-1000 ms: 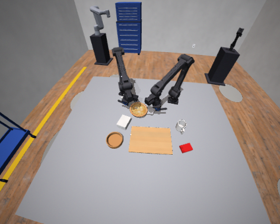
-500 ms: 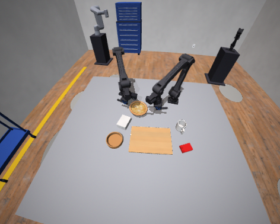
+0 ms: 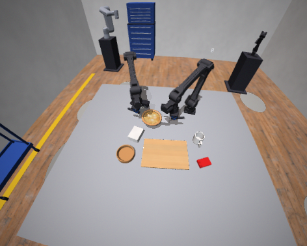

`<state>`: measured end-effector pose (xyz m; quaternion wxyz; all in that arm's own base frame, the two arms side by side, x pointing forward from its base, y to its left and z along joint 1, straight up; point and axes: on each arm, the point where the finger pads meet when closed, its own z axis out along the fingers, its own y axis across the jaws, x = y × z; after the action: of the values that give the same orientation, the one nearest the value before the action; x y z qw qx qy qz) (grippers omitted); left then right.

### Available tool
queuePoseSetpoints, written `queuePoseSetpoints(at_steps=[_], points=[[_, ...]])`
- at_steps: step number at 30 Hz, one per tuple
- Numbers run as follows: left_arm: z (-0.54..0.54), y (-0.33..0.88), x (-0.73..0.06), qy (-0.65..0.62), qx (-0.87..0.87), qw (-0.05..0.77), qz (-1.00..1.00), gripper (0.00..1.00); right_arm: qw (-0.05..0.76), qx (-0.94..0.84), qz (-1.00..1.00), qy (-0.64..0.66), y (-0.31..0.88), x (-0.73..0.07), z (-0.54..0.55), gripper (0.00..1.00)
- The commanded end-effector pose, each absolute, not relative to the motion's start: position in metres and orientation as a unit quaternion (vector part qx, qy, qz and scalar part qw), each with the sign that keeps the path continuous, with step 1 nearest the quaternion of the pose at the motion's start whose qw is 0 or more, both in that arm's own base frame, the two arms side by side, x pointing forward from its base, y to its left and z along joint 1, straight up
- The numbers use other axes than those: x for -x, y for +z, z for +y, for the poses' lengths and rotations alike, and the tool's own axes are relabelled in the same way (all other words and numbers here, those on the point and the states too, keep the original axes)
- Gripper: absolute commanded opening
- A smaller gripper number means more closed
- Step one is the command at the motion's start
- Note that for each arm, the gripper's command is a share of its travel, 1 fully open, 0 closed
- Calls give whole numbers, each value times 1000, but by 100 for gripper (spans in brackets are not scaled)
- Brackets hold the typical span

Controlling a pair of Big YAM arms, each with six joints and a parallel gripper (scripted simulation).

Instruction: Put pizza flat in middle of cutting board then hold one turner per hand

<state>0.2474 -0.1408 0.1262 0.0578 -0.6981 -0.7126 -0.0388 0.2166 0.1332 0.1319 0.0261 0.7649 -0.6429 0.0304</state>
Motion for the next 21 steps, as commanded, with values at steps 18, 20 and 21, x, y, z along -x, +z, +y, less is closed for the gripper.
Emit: queuePoseSetpoints(at_steps=[18, 20, 21], points=[[-145, 183, -268, -18, 696, -26, -717, 6, -52, -768, -639, 15, 193, -242, 143, 6], [-145, 182, -267, -14, 697, -23, -717, 6, -48, -768, -638, 10, 192, -242, 142, 6], [-145, 181, -267, -12, 697, -21, -717, 6, -50, -768, -638, 8, 193, -243, 142, 6]])
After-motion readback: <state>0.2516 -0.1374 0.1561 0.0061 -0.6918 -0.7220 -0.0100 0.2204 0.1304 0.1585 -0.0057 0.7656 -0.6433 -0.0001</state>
